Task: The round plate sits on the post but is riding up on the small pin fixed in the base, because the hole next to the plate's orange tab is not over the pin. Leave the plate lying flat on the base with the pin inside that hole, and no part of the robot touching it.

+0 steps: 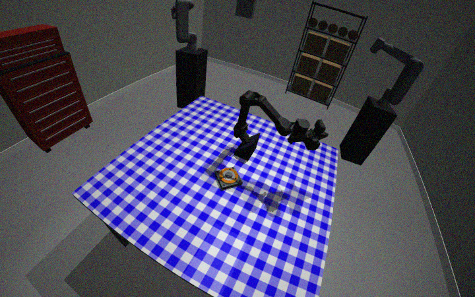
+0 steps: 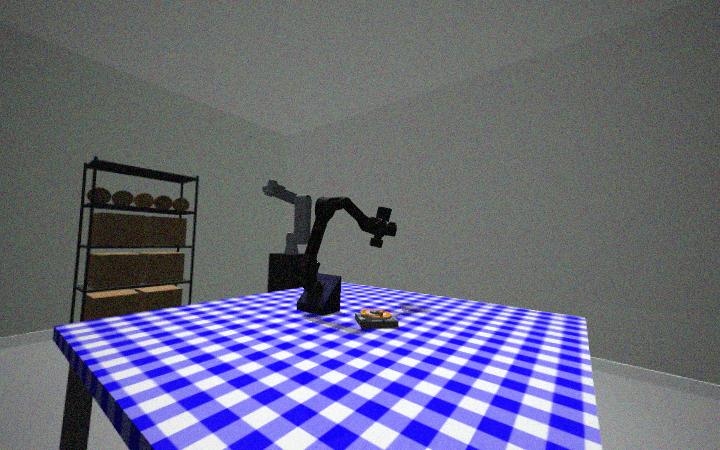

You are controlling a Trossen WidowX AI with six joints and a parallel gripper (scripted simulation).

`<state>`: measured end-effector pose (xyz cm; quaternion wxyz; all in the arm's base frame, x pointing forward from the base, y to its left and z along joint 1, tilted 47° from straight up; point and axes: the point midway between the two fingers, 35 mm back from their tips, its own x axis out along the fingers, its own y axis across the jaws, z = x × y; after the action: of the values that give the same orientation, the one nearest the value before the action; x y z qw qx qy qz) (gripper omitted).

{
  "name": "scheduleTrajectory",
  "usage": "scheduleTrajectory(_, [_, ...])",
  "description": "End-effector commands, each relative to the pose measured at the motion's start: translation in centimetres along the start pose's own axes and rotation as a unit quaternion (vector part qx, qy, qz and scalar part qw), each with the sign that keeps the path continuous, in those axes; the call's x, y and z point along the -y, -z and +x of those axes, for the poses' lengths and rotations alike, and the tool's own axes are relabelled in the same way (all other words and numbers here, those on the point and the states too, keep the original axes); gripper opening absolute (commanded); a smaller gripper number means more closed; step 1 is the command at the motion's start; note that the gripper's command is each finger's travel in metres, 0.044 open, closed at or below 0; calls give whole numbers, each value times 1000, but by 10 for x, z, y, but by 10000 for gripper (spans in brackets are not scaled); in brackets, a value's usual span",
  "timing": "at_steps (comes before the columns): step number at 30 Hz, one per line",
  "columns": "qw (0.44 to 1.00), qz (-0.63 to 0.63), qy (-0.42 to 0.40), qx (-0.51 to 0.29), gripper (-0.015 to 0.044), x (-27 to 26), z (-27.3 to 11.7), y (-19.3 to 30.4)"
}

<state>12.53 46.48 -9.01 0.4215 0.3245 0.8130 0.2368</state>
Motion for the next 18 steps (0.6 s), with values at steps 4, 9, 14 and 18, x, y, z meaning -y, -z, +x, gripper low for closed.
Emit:
scheduleTrajectory(4, [975,24,74,208,0,12,-86,-95])
scheduleTrajectory(9, [938,46,158,306,0,39,-154,-132])
scheduleTrajectory(14, [886,69,265,374,0,73,-232,-150])
scheduleTrajectory(18, [839,88,358,400,0,101,-296,-149])
